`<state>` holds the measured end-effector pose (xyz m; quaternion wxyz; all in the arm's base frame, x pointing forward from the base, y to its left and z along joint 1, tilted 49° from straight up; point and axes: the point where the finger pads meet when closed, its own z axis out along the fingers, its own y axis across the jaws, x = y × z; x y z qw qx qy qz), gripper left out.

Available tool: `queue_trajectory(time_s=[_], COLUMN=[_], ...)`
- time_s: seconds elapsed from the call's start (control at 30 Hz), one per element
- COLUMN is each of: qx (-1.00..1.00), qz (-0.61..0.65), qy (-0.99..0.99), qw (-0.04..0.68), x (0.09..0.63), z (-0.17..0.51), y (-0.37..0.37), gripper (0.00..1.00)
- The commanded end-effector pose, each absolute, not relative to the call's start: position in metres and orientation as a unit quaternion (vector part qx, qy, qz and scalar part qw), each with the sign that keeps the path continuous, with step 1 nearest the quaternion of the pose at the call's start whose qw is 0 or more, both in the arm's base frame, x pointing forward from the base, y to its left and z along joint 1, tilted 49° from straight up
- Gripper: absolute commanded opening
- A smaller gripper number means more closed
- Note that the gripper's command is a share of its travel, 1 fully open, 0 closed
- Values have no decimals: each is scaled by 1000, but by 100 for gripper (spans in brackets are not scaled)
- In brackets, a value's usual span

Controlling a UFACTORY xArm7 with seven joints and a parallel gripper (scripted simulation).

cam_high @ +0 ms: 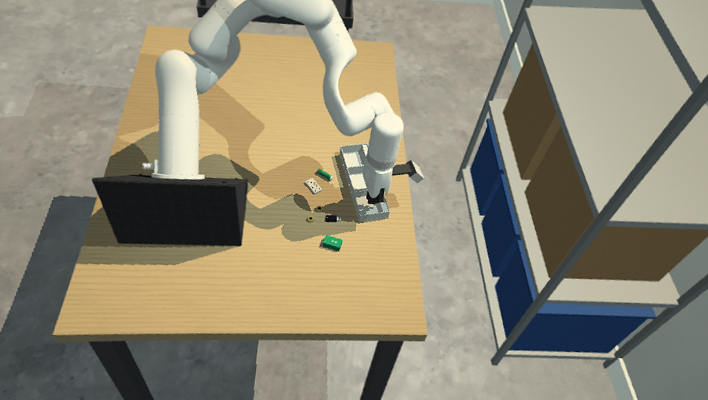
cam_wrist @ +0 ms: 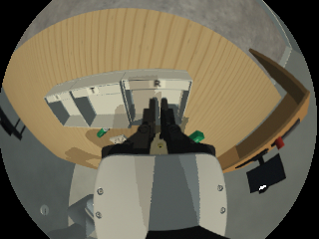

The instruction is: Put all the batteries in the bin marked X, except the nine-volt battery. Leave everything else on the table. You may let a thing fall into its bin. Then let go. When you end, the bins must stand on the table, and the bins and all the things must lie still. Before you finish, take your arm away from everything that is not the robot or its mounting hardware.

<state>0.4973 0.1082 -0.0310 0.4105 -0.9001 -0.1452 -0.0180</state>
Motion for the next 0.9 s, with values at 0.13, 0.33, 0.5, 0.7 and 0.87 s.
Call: queue_trajectory(time_s=[0.13, 0.33, 0.5, 0.7, 0.87], qx=[-901, -901, -901, -901, -901], qz=[-20, -20, -20, -20, -20], qy=[-144, -144, -144, -144, -144], qw=[409, 409, 409, 409, 409], x=[500, 502, 500, 493, 485], z=[-20, -9, -6, 9, 27], y=[95, 82, 86, 98, 113], gripper=[7, 7, 7, 7, 7])
